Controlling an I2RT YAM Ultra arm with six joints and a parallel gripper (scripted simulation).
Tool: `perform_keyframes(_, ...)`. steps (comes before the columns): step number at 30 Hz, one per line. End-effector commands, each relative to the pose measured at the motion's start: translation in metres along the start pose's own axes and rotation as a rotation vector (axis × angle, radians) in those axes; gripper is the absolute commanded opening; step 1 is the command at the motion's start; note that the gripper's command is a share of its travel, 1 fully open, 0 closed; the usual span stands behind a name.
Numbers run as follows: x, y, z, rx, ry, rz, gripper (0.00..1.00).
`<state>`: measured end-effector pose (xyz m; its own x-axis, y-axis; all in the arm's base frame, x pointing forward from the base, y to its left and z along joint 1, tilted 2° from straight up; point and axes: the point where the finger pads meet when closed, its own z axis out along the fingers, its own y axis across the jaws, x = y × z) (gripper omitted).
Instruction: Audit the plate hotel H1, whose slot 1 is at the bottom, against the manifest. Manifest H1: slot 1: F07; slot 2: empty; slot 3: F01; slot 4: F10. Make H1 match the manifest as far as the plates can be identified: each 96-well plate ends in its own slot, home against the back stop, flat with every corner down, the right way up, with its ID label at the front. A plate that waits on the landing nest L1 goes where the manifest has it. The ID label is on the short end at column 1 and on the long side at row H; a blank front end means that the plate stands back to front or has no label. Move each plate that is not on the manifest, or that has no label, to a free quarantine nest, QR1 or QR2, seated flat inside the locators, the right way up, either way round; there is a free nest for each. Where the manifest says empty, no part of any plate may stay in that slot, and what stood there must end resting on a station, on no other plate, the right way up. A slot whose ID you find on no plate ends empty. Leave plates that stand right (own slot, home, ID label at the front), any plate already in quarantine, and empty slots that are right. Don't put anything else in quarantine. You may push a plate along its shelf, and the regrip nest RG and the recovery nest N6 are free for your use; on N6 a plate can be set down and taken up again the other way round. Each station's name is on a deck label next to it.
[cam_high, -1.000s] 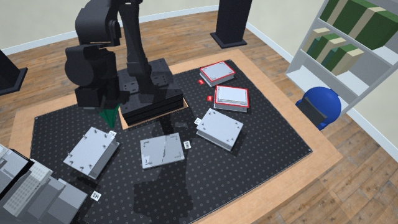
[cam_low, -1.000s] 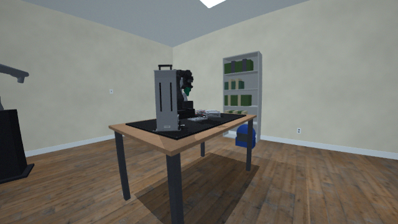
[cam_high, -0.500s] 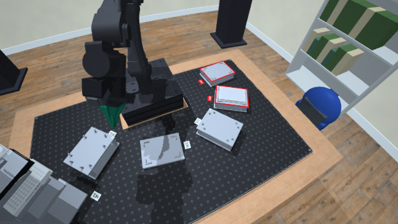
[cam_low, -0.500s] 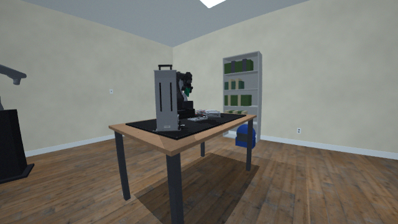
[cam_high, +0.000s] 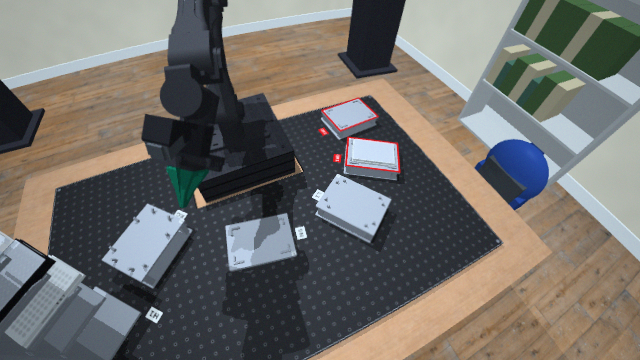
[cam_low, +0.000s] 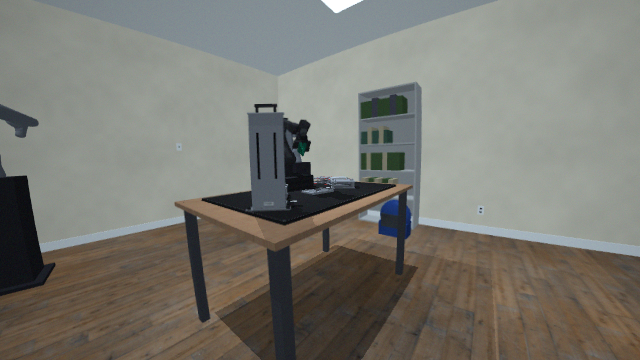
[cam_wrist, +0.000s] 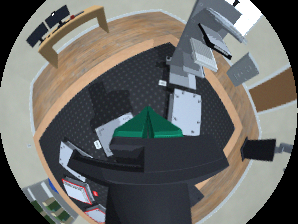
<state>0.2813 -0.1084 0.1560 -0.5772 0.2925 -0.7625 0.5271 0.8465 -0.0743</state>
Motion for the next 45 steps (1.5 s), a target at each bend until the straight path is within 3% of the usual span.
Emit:
perform_keyframes(1, -0.022, -0.005, -0.005, 0.032, -0.099, 0.072, 0.00)
perform_keyframes(12, -0.021, -0.005, -0.005, 0.085, -0.223, 0.166, 0.00)
perform_keyframes(19, -0.022, -0.008, -0.005, 0.085, -0.223, 0.166, 0.00)
perform_keyframes(45, -0.022, -0.088, 0.005, 0.087, -0.225, 0.161, 0.00)
